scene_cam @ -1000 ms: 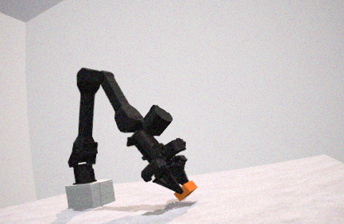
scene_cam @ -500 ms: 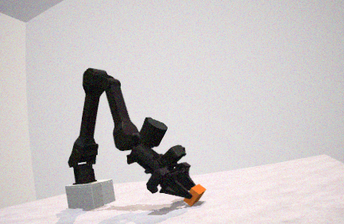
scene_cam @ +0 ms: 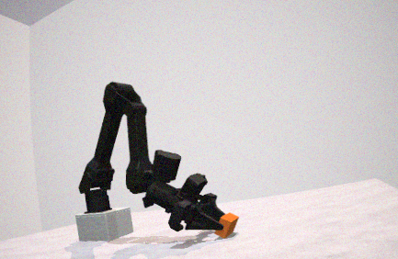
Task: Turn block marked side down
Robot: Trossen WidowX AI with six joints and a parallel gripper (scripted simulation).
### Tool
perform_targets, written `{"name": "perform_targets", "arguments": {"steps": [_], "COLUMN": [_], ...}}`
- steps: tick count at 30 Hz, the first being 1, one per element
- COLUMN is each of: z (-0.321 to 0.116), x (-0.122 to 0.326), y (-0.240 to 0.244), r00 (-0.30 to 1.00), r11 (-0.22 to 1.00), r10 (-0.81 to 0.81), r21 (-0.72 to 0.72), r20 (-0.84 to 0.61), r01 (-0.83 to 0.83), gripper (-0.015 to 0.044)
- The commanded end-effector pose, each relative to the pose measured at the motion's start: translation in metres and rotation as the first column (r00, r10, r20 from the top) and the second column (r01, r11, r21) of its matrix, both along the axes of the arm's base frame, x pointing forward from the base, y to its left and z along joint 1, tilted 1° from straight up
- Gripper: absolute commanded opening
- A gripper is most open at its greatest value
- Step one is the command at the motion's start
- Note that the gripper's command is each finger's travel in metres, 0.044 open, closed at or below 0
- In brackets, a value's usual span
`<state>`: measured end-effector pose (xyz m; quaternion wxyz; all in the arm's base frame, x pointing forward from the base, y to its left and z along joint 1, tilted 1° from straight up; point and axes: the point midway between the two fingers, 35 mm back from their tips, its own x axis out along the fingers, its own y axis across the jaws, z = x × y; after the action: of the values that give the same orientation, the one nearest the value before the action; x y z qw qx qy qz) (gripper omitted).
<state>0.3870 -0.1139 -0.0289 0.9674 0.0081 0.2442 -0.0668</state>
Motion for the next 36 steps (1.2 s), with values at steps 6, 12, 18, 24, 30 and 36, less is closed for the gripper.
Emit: {"name": "perform_targets", "arguments": {"steps": [6, 12, 18, 24, 30, 36], "z": [-0.005, -0.002, 0.001, 0.001, 0.001, 0.001], "x": [-0.016, -0.020, -0.020, -0.020, -0.020, -0.020], "y": [0.006, 0.008, 0.008, 0.008, 0.008, 0.008], "r00": [0.995, 0.990, 0.987, 0.987, 0.987, 0.987], "r11": [1.000, 1.000, 0.999, 0.999, 0.999, 0.999], "r10": [0.010, 0.015, 0.019, 0.019, 0.019, 0.019], "r21": [-0.006, -0.018, -0.030, -0.030, -0.030, -0.030], "r20": [0.099, 0.142, 0.160, 0.160, 0.160, 0.160], "r01": [-0.009, -0.012, -0.014, -0.014, -0.014, -0.014], "gripper": [0.0000, 0.0000, 0.0000, 0.0000, 0.0079, 0.0236]}}
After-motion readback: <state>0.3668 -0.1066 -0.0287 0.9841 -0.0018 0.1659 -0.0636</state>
